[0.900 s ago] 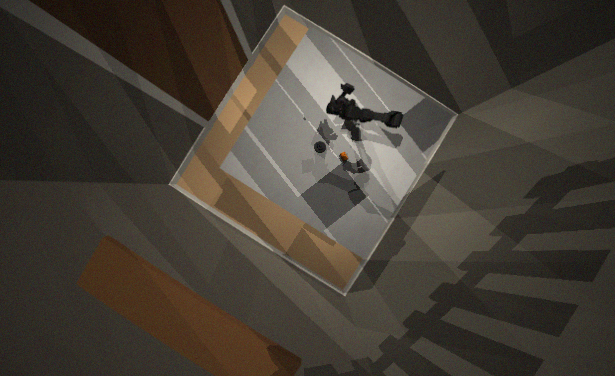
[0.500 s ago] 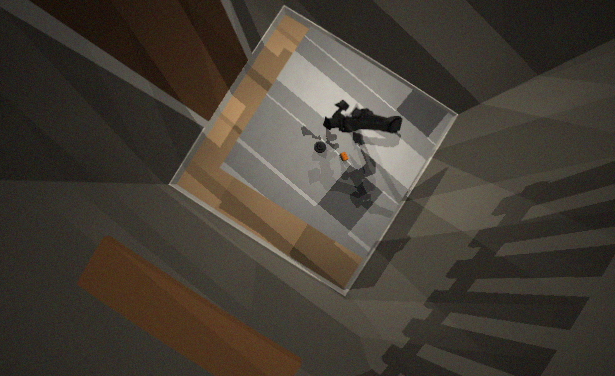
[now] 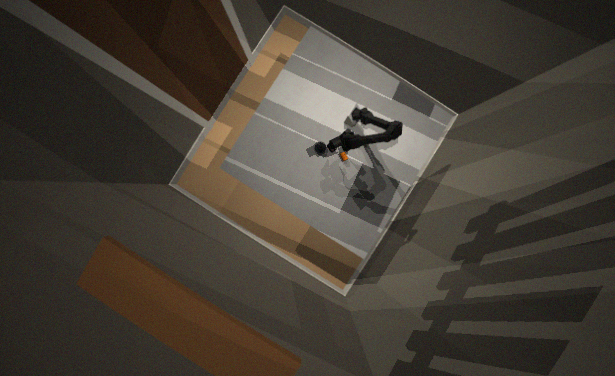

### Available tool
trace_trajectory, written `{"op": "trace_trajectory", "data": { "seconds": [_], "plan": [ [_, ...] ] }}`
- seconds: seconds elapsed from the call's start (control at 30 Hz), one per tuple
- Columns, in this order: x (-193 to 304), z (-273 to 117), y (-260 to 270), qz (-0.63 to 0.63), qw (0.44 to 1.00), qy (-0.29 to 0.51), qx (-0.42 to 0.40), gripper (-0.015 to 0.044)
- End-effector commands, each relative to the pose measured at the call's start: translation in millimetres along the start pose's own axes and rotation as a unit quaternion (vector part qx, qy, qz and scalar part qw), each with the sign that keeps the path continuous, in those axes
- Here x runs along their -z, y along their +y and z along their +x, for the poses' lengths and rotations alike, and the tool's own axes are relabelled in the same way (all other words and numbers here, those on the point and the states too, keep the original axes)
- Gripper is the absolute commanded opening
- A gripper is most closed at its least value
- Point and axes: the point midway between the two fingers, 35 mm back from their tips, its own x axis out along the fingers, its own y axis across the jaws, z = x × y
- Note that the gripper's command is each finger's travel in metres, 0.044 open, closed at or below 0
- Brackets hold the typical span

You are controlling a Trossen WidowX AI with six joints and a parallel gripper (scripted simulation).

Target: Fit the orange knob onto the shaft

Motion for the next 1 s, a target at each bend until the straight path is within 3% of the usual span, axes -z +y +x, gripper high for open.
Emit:
{"op": "trace_trajectory", "data": {
  "seconds": [0.0, 0.07, 0.43, 0.97],
  "plan": [
    [-79, 5, 4, 0.085, 0.986, -0.139, -0.025, 0.0440],
    [-98, 6, 7, 0.107, 0.979, -0.171, -0.041, 0.0440],
    [-92, 8, 7, 0.108, 0.978, -0.173, -0.043, 0.0440],
    [-99, 43, 10, 0.108, 0.978, -0.172, -0.042, 0.0440]
  ]
}}
